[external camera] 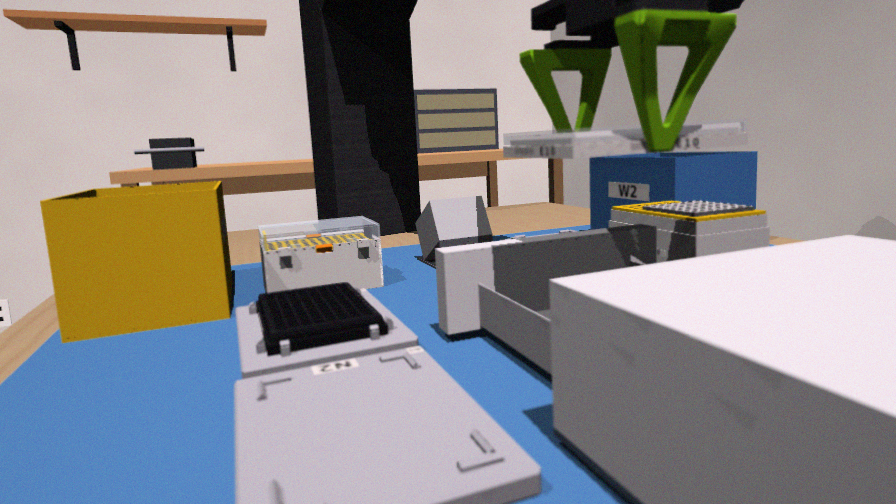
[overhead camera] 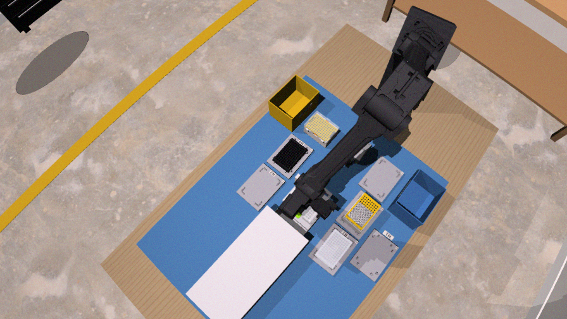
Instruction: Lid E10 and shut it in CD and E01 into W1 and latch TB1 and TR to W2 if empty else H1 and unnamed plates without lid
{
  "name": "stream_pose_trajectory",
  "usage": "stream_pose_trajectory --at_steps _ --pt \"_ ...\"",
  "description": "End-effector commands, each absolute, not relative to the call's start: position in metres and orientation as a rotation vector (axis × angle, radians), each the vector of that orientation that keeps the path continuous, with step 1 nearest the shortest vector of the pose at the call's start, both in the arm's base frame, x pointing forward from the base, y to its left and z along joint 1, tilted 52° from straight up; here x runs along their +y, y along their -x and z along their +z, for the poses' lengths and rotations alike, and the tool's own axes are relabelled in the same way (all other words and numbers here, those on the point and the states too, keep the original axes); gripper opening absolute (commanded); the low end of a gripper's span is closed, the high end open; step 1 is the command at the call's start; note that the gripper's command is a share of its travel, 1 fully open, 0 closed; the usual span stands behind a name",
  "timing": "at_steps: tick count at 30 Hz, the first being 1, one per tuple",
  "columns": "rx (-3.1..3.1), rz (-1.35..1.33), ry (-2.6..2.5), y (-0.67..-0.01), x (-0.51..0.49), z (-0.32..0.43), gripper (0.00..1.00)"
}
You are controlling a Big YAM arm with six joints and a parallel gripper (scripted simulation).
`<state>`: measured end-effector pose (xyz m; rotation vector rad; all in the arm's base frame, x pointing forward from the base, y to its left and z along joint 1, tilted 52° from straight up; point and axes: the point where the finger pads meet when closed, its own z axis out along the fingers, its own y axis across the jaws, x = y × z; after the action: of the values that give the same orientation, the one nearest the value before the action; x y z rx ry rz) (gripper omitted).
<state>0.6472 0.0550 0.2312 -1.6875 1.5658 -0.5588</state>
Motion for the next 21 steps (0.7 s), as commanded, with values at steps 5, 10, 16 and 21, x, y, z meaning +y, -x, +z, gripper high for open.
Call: stream_pose_trajectory --at_steps 5,10,16,21 --pt "1.538 -0.597 1.66 -0.6565 0.0467 0.2552 0.0" --pt "1.538 -0.595 1.665 -0.6556 0.0464 0.2517 0.0" --pt "1.542 -0.584 1.667 -0.651 0.0509 0.2501 0.0" --pt "1.542 -0.584 1.667 -0.6509 0.0506 0.2498 0.0"
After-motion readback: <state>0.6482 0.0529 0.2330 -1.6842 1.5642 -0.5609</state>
